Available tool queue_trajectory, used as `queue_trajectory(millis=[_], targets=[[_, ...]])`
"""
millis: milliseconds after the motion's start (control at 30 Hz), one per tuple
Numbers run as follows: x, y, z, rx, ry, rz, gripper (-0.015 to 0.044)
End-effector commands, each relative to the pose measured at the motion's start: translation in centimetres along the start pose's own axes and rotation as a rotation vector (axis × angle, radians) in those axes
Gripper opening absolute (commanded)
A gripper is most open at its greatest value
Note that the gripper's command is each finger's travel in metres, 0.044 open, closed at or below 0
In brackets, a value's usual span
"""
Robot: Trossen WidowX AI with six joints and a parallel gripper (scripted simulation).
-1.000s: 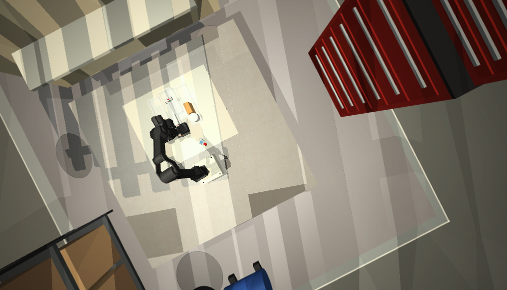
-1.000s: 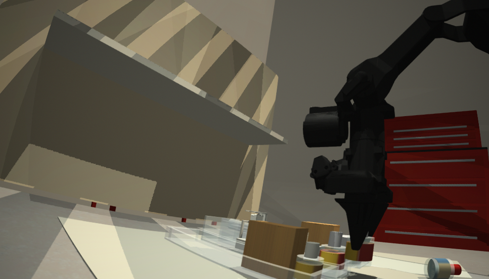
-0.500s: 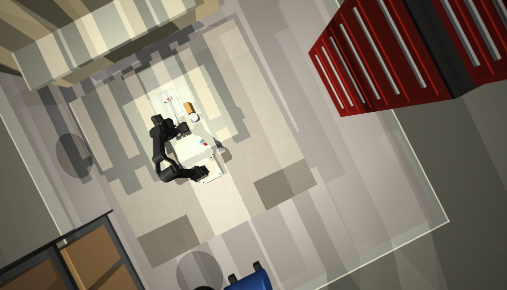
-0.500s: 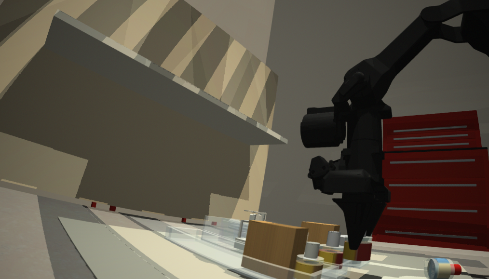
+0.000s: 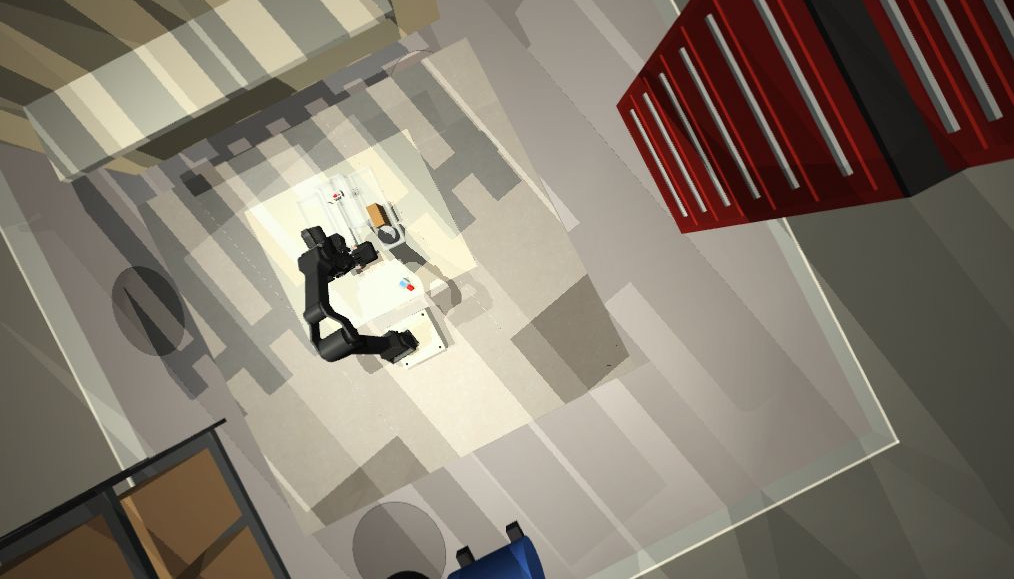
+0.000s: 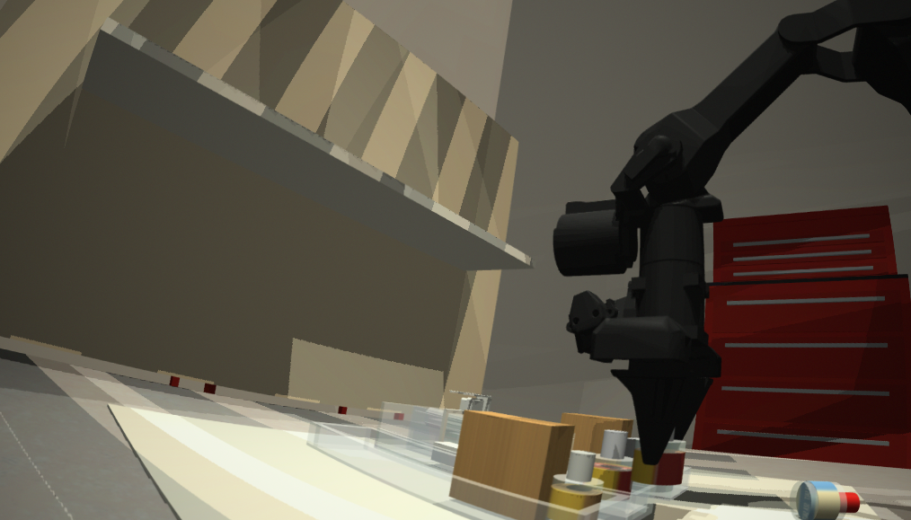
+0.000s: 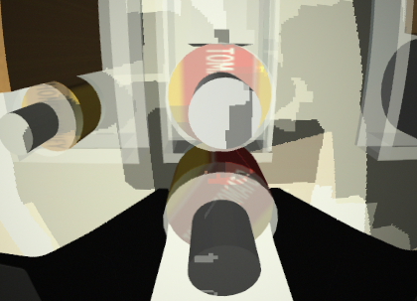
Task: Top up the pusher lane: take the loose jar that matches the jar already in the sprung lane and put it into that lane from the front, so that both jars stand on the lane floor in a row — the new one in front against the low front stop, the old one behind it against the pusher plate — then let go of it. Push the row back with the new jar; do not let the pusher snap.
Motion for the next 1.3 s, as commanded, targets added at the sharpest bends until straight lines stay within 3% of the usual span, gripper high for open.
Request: queue_trajectory(millis=[0,1267], targets=[[-0.3,-0.1,0.9,-0.001,-0.032,0.0,0.0],[-0.7,-0.1,2.5,-0.001,-0.034,0.0,0.0]])
Point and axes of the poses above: the point midway between the two fingers, 35 mm back from their tips, its own x axis out along the fingers, its own y axis across the jaws, z = x × y, the point moved 6 cm from there along -x, back along the fingers, and after that the axes turned 2 degrees about -x, right-handed, at the moved point
